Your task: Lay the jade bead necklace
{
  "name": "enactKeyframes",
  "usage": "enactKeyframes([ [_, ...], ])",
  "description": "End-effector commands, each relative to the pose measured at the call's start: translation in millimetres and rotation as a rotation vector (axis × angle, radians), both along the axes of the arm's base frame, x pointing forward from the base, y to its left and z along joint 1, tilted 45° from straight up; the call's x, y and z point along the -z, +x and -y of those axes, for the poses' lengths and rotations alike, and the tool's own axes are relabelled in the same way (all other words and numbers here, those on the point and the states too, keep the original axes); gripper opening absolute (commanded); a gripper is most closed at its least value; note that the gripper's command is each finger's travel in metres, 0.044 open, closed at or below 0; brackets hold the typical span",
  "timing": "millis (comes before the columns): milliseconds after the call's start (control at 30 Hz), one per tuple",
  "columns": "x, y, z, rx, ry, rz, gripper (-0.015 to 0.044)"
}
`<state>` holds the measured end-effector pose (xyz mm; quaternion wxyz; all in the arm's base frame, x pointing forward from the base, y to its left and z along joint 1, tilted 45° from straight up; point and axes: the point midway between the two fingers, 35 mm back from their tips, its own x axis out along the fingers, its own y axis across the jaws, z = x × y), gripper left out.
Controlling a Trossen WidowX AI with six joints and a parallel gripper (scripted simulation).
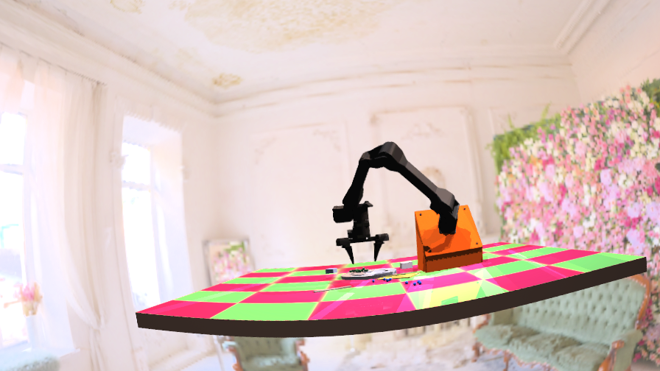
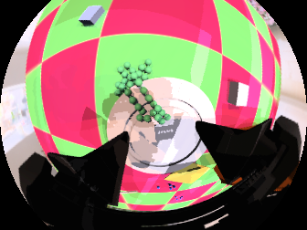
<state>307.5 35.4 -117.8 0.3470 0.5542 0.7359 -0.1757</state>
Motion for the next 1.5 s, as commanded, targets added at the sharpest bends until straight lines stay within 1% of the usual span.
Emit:
enactKeyframes([
  [0, 7.3, 20.2, 8.5, -0.265, 0.048, 0.260, 0.0230],
  [133, 14.0, 37.0, 15.9, -0.524, 0.100, 0.514, 0.0125],
  [200, 17.4, 44.9, 19.7, -0.654, 0.127, 0.641, 0.0120],
  [267, 19.5, 49.8, 22.0, -0.736, 0.143, 0.721, 0.0120],
  [833, 19.8, 50.4, 22.3, -0.746, 0.145, 0.731, 0.0120],
  [1000, 31.1, 48.0, 11.1, -0.746, 0.146, 0.732, 0.0120],
  [1100, 24.7, 51.4, 17.2, -0.745, 0.139, 0.738, 0.0120],
  [1467, 35.2, 48.7, 6.9, -0.745, 0.142, 0.735, 0.0120],
])
